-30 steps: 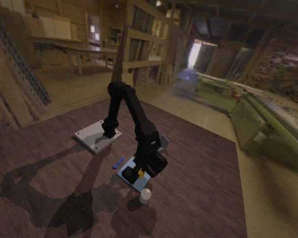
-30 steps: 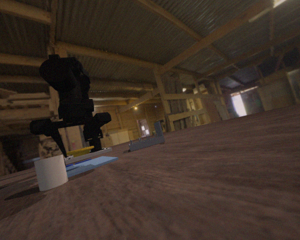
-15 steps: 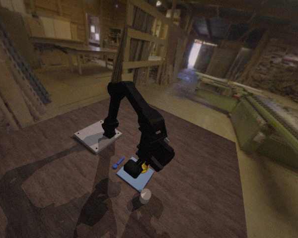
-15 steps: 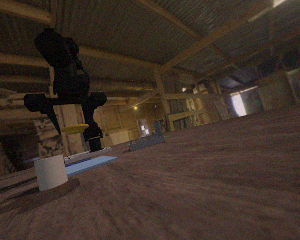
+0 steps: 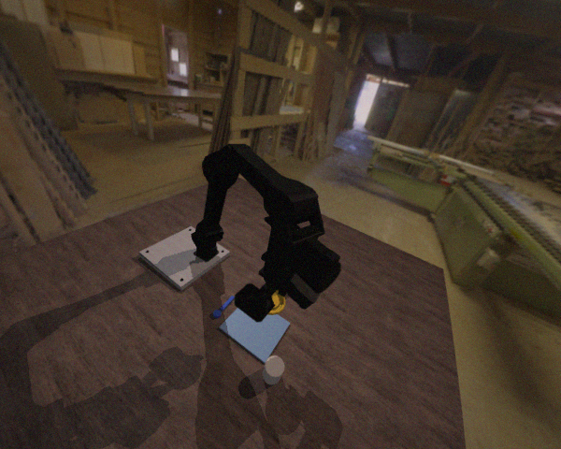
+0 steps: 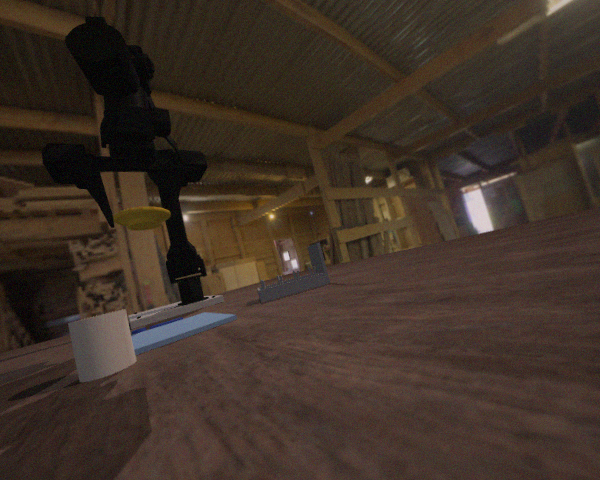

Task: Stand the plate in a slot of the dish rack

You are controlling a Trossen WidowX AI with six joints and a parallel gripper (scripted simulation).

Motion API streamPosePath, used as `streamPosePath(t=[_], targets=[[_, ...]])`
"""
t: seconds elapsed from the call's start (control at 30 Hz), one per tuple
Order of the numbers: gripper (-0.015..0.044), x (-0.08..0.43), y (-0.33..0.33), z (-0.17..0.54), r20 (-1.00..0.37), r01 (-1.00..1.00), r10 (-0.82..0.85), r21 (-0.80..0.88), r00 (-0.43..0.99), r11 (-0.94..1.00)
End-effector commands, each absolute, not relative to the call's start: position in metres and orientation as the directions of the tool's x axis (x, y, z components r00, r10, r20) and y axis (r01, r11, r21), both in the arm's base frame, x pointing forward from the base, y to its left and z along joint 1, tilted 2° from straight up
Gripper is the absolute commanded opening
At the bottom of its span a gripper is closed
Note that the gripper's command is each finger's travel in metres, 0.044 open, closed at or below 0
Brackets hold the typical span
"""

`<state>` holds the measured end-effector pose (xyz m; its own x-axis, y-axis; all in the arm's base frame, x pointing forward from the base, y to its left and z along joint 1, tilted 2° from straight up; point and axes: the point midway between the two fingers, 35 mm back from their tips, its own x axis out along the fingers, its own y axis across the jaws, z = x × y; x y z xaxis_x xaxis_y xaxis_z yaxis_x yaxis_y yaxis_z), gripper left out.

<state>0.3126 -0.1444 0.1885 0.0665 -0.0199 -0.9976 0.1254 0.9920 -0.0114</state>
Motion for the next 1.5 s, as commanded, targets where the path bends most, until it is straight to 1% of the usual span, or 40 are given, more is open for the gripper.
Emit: streamPosePath(t=[0.0,0.27,0.33,0.6,0.77,1.03,1.13,1.47], targets=[[0.0000,0.312,-0.144,0.200,-0.998,0.122,-0.015,-0.008,0.060,0.993],[0.0000,0.311,-0.144,0.215,-0.998,0.121,-0.015,-0.008,0.059,0.993],[0.0000,0.311,-0.135,0.216,-0.998,0.141,-0.014,-0.006,0.059,0.990],[0.0000,0.287,-0.034,0.215,-0.998,0.385,-0.003,0.019,0.058,0.923],[0.0000,0.261,0.010,0.210,-0.998,0.509,0.001,0.029,0.055,0.860],[0.0000,0.260,0.012,0.209,-0.998,0.513,0.001,0.029,0.055,0.858],[0.0000,0.262,0.010,0.206,-0.998,0.483,0.010,0.041,0.067,0.875],[0.0000,0.305,0.016,0.174,-0.969,0.407,0.152,0.222,0.196,0.886]])
